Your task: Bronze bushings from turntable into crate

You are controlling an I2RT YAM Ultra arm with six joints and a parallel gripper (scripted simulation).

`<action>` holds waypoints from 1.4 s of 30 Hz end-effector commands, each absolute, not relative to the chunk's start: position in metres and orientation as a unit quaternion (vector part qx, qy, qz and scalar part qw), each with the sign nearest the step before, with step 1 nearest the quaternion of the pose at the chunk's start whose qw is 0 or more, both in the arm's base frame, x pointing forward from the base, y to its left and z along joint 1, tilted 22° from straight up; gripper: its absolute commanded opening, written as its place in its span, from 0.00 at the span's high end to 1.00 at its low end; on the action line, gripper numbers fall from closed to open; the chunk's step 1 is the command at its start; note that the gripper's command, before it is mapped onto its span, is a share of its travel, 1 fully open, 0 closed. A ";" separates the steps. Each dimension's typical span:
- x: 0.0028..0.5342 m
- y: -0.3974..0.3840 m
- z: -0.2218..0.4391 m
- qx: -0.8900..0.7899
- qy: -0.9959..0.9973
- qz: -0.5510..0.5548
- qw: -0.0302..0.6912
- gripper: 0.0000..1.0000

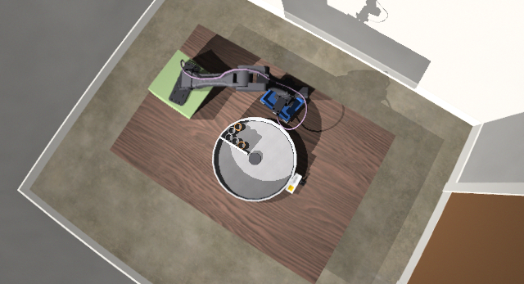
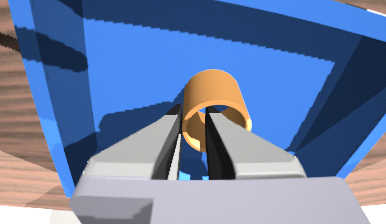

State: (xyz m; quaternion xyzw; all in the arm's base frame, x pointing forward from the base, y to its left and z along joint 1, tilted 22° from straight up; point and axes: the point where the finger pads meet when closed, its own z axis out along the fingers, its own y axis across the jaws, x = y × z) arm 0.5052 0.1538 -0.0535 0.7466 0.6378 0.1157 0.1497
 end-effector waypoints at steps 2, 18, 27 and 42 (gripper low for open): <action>0.510 0.155 -0.036 0.743 0.638 0.129 0.155 0.84; 0.506 0.155 -0.037 0.743 0.639 0.124 0.153 0.84; 0.499 0.160 -0.028 0.744 0.639 0.123 0.153 0.84; 0.474 0.162 0.025 0.744 0.639 0.119 0.154 0.84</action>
